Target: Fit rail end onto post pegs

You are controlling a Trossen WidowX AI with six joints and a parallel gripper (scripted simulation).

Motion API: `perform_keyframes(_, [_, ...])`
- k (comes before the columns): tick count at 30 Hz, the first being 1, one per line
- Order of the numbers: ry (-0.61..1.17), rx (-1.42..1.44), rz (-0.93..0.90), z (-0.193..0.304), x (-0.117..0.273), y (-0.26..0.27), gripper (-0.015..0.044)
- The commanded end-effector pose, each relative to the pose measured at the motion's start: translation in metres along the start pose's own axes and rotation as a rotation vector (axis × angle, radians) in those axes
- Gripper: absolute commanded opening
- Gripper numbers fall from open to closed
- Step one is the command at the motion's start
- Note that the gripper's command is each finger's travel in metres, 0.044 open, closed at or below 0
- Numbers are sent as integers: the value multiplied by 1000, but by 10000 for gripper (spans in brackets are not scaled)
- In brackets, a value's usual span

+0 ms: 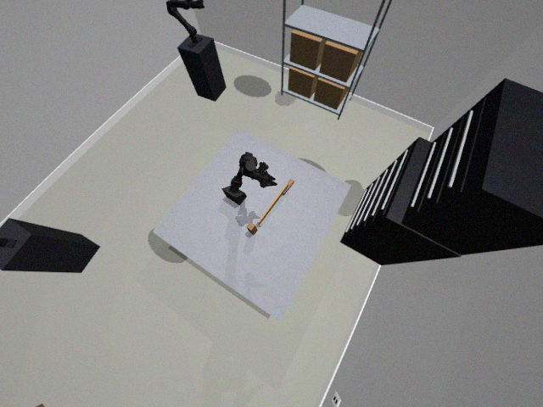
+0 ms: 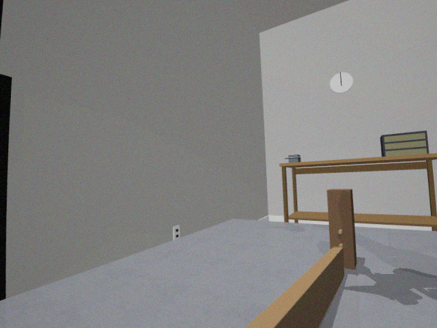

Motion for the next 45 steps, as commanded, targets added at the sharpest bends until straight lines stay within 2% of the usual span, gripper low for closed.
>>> perform_keyframes(1, [3, 0, 0, 1, -1, 0, 426])
perform_keyframes(4, [52, 1, -1, 17, -15, 2, 440])
perform_keyframes(11, [185, 29, -101, 91, -72, 24, 440])
perform_keyframes(23, [429, 144, -478, 218, -153, 130, 440])
perform_keyframes(35, [549, 303, -1030, 298, -172, 273, 440])
perform_keyframes(45, [550, 305, -1039, 297, -170, 279, 440])
Point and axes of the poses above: the point midway between the two fingers, 35 mm back from their tips, its own x axis back along the fingers, its own y axis across the jaws, z = x × y, the point moved 7 cm from there along x, back along the fingers, and after that the axes turned 6 degrees about x, right-handed, at the moved point
